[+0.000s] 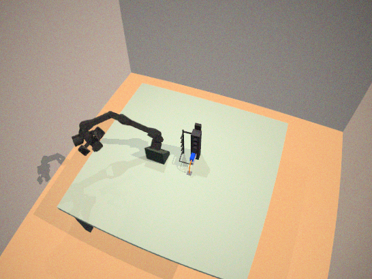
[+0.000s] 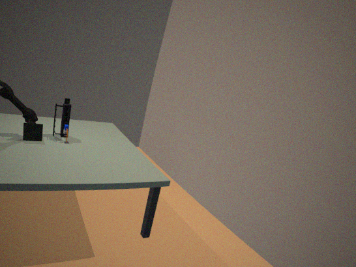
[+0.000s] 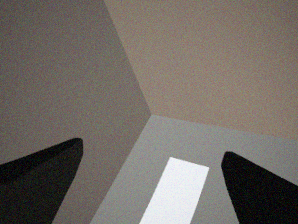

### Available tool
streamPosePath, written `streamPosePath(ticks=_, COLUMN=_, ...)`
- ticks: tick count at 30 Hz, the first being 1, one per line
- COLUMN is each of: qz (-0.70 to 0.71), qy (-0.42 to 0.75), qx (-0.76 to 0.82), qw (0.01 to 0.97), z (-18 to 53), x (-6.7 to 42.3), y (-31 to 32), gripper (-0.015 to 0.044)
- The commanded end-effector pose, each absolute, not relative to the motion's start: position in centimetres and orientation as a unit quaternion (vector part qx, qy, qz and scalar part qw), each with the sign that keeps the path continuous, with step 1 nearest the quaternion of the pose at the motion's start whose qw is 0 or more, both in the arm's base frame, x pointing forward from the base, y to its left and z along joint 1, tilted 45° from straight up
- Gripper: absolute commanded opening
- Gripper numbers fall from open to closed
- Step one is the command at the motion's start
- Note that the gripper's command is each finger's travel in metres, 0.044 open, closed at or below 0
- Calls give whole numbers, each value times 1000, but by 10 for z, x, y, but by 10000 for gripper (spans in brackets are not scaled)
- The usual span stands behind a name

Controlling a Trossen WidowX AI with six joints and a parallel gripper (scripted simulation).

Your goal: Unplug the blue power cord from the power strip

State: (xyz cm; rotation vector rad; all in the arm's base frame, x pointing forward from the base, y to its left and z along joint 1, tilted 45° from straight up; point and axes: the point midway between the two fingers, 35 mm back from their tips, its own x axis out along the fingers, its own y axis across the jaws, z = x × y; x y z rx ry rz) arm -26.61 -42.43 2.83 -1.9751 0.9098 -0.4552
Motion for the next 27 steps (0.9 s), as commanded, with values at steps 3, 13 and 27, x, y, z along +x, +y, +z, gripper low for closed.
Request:
streamPosePath(ticks=3, qz=-152, qy=349, qx=-815, qw=437, z=29, x=-241, y=-434, gripper=321)
streamPosePath(ticks=13, qz=43, qy=208, qx=-915, qw=342, z=33, x=-85, y=-457, gripper=160)
streamPosePath(ticks=27, qz=252, qy=-138, qx=-952, qw=104, z=36, x=155, y=-370, gripper=160)
